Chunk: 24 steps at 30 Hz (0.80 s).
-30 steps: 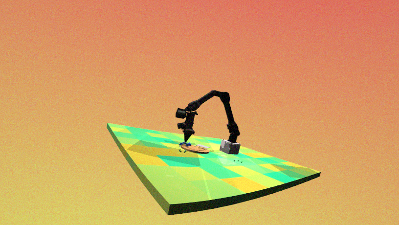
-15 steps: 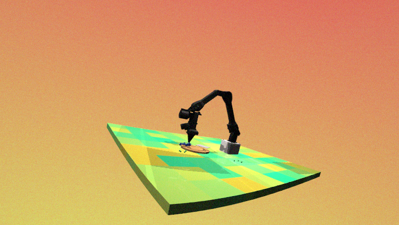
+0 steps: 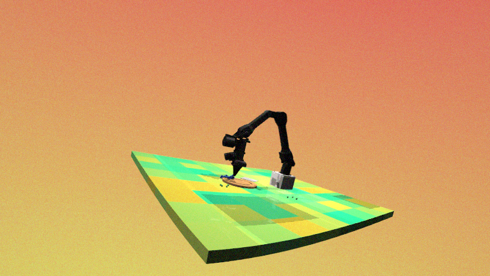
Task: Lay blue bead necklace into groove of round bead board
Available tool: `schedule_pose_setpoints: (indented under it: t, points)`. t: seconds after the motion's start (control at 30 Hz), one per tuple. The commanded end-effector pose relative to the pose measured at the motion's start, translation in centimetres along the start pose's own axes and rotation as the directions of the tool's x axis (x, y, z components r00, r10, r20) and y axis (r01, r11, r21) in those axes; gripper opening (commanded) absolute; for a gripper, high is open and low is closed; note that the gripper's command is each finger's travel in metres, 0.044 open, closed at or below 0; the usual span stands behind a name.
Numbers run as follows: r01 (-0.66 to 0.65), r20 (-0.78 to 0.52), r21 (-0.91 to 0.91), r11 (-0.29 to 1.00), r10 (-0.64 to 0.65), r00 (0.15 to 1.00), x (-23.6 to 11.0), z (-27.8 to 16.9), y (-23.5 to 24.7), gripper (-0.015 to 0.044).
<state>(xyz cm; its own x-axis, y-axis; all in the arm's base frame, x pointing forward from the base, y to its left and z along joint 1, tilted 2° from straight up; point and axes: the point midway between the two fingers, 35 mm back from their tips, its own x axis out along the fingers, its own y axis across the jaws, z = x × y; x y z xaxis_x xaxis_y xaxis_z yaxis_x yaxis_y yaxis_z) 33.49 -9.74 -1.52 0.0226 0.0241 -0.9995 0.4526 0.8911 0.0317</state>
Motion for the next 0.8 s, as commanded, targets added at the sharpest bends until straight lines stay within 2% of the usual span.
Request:
schedule_pose_setpoints:
  t: [0.0,0.3,0.77]
  points:
    - [-0.002,-0.004,0.004,1.000,0.002,1.000,0.86,-0.15,0.07,0.0000]
    - [-0.002,-0.004,0.004,1.000,0.002,1.000,1.76,-0.18,0.07,0.0000]
    - [0.000,-0.004,0.000,1.000,0.000,1.000,1.23,-0.14,0.02,0.0368]
